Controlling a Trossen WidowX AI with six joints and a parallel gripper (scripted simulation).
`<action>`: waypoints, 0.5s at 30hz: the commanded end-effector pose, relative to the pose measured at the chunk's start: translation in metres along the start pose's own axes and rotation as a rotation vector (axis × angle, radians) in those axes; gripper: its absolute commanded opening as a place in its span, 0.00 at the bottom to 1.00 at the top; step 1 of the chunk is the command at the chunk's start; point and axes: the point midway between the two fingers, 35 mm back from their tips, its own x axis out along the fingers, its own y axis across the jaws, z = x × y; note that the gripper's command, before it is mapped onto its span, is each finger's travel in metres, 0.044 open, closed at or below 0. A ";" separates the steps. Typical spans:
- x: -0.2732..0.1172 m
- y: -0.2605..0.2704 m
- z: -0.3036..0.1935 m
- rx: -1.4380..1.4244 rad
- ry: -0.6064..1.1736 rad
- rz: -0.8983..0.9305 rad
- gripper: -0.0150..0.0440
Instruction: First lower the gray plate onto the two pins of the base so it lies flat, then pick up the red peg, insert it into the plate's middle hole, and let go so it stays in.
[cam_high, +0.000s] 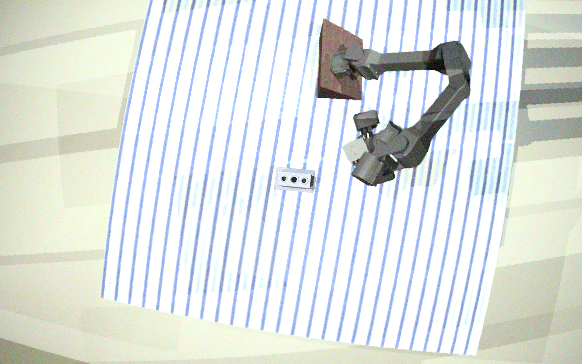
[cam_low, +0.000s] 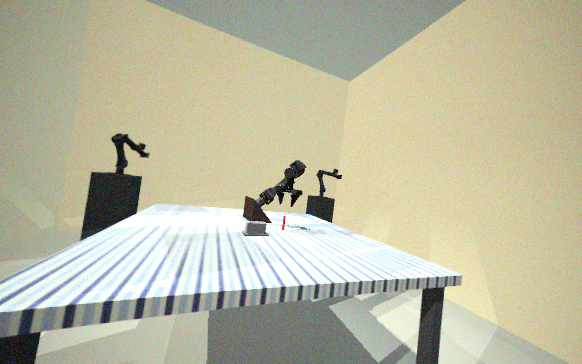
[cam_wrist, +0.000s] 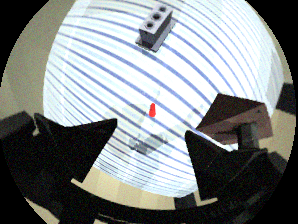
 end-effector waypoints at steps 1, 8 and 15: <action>0.023 -0.001 -0.004 -0.007 0.006 0.000 1.00; 0.041 0.000 -0.004 -0.007 0.007 0.000 1.00; 0.050 0.000 -0.004 -0.007 0.007 0.000 1.00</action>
